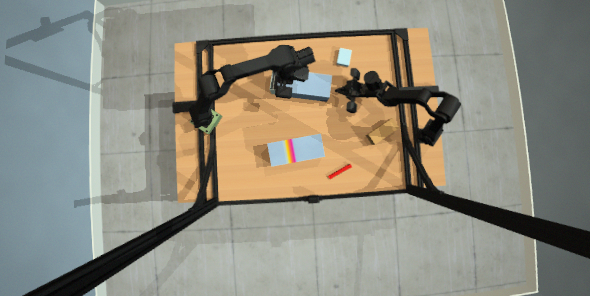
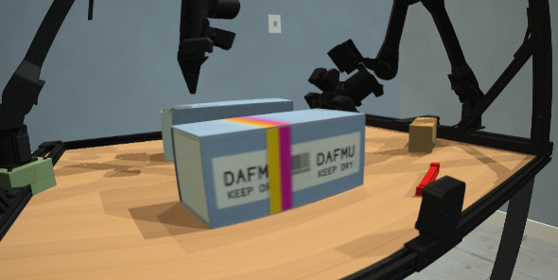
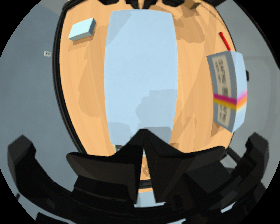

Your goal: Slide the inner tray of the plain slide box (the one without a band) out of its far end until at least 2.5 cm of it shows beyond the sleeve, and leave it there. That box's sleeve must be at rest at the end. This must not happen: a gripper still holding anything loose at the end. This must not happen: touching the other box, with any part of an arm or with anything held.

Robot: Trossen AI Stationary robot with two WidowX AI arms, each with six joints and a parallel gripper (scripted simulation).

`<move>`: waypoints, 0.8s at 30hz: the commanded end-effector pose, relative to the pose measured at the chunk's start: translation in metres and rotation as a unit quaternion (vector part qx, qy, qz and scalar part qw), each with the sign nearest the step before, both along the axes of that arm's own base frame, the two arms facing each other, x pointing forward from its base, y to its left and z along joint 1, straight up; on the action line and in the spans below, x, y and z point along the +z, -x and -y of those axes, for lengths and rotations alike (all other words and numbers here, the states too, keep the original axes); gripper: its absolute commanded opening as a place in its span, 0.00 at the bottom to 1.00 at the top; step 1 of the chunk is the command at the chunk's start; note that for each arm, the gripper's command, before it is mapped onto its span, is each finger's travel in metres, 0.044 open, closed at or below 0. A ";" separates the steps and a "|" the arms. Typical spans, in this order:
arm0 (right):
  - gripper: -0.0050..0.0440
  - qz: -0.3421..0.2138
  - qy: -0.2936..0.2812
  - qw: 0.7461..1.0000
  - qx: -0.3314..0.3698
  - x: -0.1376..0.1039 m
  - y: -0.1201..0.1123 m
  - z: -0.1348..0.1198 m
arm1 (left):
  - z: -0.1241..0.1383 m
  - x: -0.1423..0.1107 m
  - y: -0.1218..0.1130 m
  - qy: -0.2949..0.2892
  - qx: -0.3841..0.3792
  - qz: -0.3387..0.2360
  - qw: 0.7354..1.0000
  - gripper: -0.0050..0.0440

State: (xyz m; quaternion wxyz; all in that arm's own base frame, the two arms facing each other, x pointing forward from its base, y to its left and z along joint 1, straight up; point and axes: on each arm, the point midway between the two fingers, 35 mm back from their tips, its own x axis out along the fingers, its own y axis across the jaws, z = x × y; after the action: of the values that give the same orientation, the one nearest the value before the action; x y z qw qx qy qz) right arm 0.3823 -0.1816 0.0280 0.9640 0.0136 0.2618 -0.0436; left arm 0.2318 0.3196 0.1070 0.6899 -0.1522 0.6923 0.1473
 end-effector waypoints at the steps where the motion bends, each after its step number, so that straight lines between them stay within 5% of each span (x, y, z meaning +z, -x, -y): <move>1: 0.10 0.003 0.002 1.000 0.002 0.002 0.000 0.000 | 0.002 0.002 0.002 -0.007 -0.007 0.005 1.000 0.10; 13: 0.10 0.003 0.002 1.000 0.002 0.002 0.000 0.000 | 0.046 0.036 0.048 -0.145 -0.129 0.072 0.978 0.10; 24: 0.10 0.003 0.002 1.000 0.002 0.002 0.000 0.000 | 0.082 0.033 0.079 -0.245 -0.204 0.092 0.943 0.10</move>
State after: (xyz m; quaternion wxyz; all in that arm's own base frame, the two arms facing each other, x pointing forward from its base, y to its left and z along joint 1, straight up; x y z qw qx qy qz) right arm 0.3818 -0.1815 0.0295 0.9644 0.0128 0.2604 -0.0439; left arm 0.1646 0.2492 0.1402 0.7740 0.1042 0.6083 0.1416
